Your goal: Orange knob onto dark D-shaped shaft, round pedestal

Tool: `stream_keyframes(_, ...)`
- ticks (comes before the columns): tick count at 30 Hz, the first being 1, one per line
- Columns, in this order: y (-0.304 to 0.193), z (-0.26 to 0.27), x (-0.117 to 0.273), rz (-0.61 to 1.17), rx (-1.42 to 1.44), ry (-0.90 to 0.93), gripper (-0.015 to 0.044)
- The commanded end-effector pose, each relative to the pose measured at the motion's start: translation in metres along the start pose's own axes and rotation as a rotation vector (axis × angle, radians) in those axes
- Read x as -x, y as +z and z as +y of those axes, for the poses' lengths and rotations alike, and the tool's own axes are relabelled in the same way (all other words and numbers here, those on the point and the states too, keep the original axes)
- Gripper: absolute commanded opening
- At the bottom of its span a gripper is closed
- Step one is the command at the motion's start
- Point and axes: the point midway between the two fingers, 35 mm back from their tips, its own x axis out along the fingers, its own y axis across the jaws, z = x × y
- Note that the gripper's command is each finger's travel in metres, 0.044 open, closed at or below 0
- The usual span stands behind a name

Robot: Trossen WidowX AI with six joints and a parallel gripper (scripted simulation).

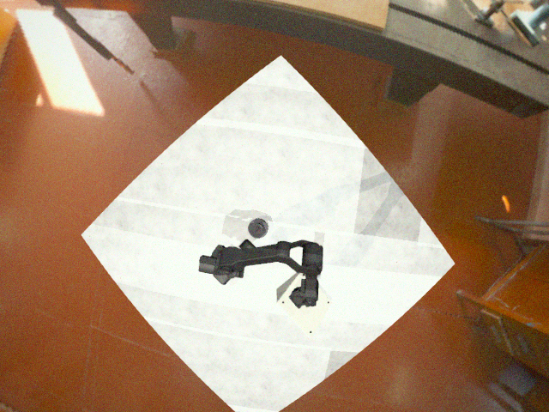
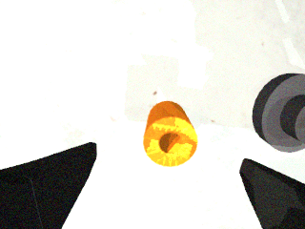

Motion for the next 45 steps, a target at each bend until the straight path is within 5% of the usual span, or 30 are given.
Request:
stream_keyframes(1, -0.001, -0.002, -0.010, 0.006, 0.005, -0.007, 0.0440)
stream_keyframes(45, -0.002, -0.003, -0.077, 0.006, 0.005, -0.009, 0.0440)
